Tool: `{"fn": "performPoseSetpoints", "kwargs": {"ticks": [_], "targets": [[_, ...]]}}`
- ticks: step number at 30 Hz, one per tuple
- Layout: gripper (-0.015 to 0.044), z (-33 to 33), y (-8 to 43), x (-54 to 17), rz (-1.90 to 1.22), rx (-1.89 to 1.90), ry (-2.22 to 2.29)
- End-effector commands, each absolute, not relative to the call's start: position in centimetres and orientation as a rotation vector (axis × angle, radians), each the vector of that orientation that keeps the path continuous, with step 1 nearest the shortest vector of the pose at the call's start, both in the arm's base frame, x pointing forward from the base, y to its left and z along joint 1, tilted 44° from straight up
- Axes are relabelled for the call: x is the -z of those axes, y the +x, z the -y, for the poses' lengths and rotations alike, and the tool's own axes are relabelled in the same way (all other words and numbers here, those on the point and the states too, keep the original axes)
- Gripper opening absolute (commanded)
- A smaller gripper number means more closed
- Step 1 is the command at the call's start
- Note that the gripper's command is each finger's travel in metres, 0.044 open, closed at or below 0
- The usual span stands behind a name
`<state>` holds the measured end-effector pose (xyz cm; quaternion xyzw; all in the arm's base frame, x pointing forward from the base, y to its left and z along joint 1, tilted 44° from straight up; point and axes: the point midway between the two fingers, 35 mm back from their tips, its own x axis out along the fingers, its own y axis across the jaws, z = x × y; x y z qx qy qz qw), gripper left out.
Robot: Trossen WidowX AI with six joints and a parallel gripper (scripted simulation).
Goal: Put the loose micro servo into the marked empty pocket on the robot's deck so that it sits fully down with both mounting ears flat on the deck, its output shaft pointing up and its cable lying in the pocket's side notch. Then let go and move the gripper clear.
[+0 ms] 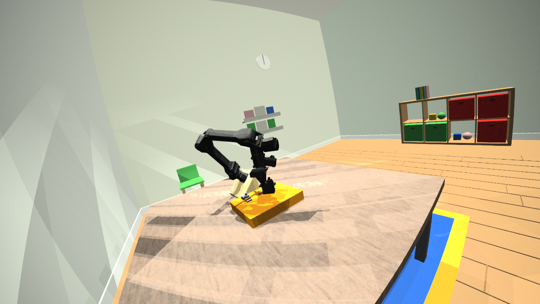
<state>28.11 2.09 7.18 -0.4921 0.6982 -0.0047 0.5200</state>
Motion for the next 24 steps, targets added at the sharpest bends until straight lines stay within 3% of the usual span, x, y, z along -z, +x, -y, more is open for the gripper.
{"fn": "performPoseSetpoints", "kwargs": {"ticks": [1,24], "targets": [[0.0000,-2.19,28.13,-7.13,-1.645,0.123,-1.068],[0.0000,-2.19,28.13,-7.13,-1.439,0.632,-0.544]]}}
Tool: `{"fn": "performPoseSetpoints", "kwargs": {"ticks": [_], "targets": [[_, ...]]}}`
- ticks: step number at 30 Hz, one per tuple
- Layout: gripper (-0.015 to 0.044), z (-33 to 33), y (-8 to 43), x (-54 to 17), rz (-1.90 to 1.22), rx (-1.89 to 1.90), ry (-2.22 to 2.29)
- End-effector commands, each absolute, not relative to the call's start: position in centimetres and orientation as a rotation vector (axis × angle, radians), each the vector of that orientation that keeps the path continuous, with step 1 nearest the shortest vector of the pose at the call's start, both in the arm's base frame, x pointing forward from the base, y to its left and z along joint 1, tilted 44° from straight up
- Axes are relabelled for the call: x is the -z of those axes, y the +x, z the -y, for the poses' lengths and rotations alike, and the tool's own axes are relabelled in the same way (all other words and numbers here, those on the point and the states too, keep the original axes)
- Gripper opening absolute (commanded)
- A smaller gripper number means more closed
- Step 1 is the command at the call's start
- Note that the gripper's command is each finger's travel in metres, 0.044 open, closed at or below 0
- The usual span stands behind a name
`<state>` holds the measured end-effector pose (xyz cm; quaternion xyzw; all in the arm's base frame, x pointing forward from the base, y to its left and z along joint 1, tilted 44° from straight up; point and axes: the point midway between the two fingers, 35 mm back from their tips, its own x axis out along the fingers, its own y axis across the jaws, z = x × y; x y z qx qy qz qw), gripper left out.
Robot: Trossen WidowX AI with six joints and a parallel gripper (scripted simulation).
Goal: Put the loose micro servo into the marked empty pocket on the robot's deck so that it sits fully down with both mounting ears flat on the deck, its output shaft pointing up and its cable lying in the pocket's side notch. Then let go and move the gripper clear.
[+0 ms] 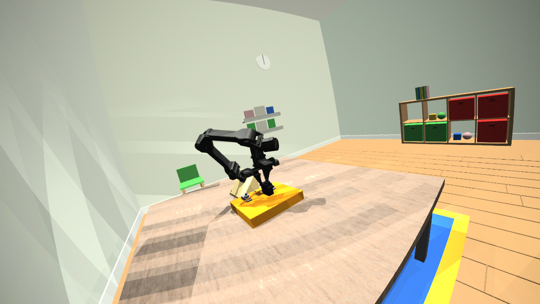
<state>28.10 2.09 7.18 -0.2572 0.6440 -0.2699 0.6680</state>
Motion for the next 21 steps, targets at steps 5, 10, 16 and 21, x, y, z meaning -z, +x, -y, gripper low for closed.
{"fn": "performPoseSetpoints", "kwargs": {"ticks": [5,10,16,21], "targets": [[0.0000,-2.2,27.7,-7.1,-1.439,0.632,-0.544],[0.0000,-2.3,25.8,-7.0,-1.440,0.632,-0.544],[0.0000,-2.4,22.9,-6.8,-1.442,0.631,-0.545],[0.0000,-2.5,20.4,-6.6,-1.443,0.631,-0.545]]}}
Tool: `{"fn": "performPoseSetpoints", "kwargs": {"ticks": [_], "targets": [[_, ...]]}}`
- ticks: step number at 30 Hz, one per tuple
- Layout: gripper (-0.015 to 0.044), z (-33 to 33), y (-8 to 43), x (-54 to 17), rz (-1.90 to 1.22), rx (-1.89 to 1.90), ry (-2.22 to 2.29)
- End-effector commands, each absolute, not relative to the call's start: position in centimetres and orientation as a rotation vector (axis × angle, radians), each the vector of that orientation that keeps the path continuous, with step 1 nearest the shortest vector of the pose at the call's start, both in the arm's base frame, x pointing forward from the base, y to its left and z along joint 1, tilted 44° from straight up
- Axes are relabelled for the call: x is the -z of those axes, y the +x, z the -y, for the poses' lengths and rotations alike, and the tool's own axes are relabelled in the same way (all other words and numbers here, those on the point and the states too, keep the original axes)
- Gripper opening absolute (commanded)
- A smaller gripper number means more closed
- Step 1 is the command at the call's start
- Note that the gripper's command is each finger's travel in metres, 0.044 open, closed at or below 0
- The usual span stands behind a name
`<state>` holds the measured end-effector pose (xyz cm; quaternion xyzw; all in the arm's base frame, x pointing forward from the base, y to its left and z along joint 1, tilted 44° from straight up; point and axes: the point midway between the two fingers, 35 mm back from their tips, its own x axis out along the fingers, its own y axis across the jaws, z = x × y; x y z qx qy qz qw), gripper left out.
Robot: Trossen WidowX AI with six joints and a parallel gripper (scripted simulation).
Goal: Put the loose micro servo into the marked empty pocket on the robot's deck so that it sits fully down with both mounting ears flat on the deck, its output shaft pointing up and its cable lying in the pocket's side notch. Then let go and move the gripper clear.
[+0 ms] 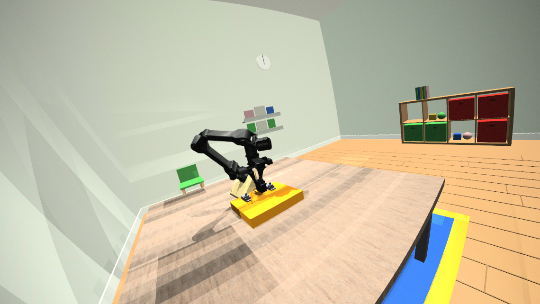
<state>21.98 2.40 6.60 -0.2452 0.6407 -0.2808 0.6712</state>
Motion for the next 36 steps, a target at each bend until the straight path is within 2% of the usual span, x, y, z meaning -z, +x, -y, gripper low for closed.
{"fn": "performPoseSetpoints", "kwargs": {"ticks": [1,8,36], "targets": [[0.0000,-2.5,19.9,-6.5,-1.443,0.631,-0.545],[0.0000,-2.6,17.2,-6.4,-1.445,0.631,-0.546],[0.0000,-1.2,17.5,-5.0,-1.444,0.631,-0.546]]}}
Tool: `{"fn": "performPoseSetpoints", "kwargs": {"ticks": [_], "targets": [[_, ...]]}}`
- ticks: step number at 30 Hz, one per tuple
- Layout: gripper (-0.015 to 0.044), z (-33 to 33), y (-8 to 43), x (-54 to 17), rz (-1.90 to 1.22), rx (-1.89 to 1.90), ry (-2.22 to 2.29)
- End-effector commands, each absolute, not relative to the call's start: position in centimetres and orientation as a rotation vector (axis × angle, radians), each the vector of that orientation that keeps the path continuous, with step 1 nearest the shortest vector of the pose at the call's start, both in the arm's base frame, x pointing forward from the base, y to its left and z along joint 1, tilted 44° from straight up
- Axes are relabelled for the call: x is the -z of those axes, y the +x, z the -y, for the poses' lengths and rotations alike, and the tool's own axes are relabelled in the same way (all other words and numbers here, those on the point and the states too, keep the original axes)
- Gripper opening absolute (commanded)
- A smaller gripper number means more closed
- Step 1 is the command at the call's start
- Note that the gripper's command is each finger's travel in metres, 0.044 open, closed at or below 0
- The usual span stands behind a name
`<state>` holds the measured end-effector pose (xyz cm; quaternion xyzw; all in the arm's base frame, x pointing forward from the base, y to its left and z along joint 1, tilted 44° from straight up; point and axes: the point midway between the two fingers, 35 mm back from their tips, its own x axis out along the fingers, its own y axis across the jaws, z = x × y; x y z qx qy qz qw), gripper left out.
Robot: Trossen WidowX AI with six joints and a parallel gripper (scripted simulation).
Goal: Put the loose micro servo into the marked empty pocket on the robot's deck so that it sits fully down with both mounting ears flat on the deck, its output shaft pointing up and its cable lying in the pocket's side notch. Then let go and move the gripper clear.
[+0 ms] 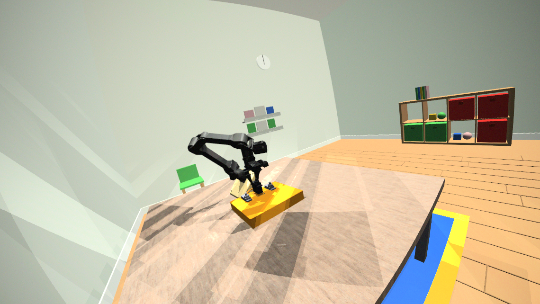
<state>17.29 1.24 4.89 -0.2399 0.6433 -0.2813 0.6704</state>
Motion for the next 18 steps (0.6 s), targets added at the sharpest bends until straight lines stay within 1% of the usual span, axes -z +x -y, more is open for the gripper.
{"fn": "performPoseSetpoints", "kwargs": {"ticks": [1,18], "targets": [[0.0000,-1.18,17.49,-4.96,-1.444,0.631,-0.546],[0.0000,-0.48,17.52,-4.24,-1.444,0.632,-0.546]]}}
